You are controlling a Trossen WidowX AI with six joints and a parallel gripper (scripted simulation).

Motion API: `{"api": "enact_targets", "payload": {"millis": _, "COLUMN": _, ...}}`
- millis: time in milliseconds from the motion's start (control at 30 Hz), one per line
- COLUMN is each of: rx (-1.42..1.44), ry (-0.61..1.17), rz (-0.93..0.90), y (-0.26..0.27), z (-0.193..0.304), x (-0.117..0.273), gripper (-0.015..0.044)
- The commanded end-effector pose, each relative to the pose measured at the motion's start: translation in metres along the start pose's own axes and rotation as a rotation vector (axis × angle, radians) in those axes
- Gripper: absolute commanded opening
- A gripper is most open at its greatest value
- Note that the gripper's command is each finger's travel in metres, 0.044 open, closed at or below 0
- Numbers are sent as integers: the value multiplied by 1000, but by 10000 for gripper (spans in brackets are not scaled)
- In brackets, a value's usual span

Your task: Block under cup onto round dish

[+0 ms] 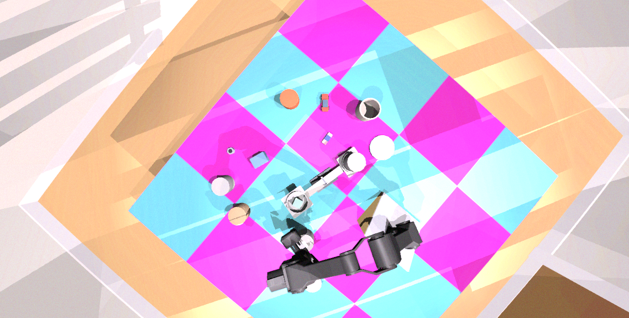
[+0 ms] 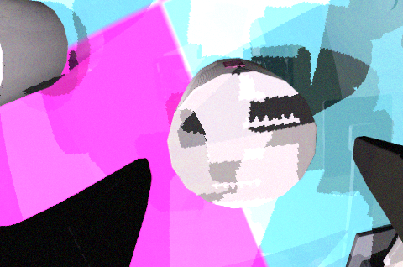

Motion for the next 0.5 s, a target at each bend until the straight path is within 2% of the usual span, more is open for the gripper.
{"api": "enact_targets", "payload": {"millis": 0, "rx": -22, "ry": -7, "rz": -13, "y": -3, "z": -1, "x": 3, "gripper": 387}}
{"api": "enact_targets", "payload": {"millis": 167, "rx": -154, "ry": -67, "rz": -49, "y": -29, "z": -5, "x": 10, "gripper": 260}}
{"api": "enact_targets", "payload": {"millis": 467, "rx": -427, "ry": -55, "rz": -51, "y": -43, "z": -3, "x": 15, "gripper": 260}}
Point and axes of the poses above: the point midway between the two fingers, 35 mm back from their tips, its own x axis back along the fingers, its own y axis across the jaws, z = x × y, the point moved 4 cm from there along x, back along the fingers, and after that the axes turned 11 degrees about -x, right-handed, at the moved point
